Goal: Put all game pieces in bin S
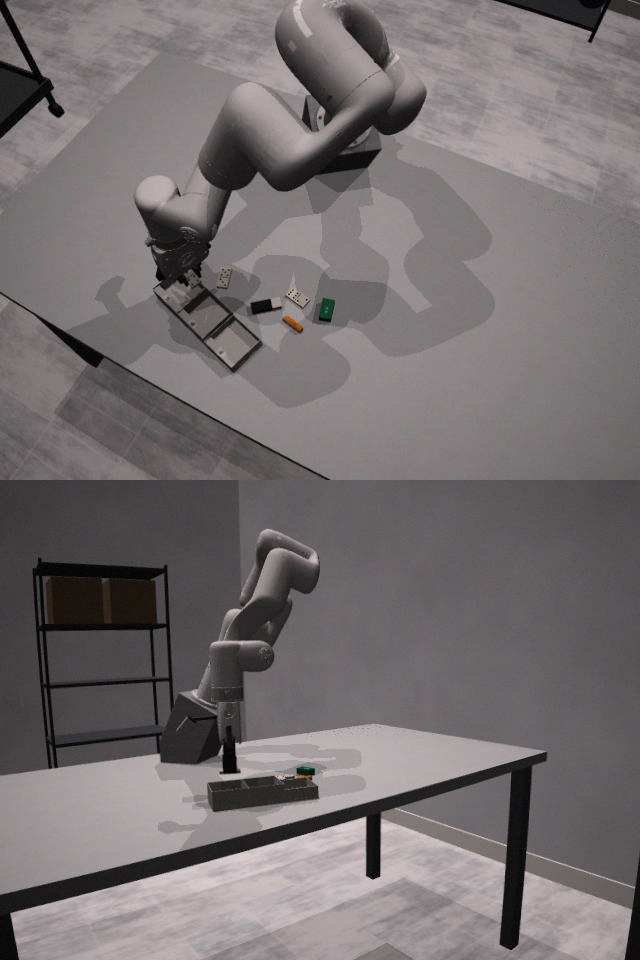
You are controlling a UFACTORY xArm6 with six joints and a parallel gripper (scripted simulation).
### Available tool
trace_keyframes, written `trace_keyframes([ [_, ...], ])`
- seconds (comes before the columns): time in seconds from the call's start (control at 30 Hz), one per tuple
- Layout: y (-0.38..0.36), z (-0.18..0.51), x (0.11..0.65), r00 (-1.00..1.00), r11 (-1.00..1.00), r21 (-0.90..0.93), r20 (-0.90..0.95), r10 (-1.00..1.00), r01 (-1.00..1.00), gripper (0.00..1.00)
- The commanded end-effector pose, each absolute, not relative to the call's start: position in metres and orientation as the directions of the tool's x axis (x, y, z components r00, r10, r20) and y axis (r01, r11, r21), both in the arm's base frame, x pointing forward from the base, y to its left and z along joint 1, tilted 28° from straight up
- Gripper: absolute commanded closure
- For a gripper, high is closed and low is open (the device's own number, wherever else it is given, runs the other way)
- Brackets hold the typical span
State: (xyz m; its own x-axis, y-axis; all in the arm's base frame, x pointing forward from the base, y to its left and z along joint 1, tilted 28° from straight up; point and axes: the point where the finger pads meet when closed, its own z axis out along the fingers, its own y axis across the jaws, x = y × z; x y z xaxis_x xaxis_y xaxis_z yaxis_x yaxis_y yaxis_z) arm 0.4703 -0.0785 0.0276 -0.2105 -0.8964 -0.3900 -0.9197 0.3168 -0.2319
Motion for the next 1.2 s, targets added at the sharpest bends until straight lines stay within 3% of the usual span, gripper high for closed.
trace_keyframes([
  [0.0, -0.096, 0.029, 0.493, -0.089, 0.202, -0.280, -0.371, -0.925, -0.938, 1.00],
  [1.17, -0.086, 0.002, 0.503, -0.089, 0.203, -0.280, -0.371, -0.924, -0.938, 1.00],
])
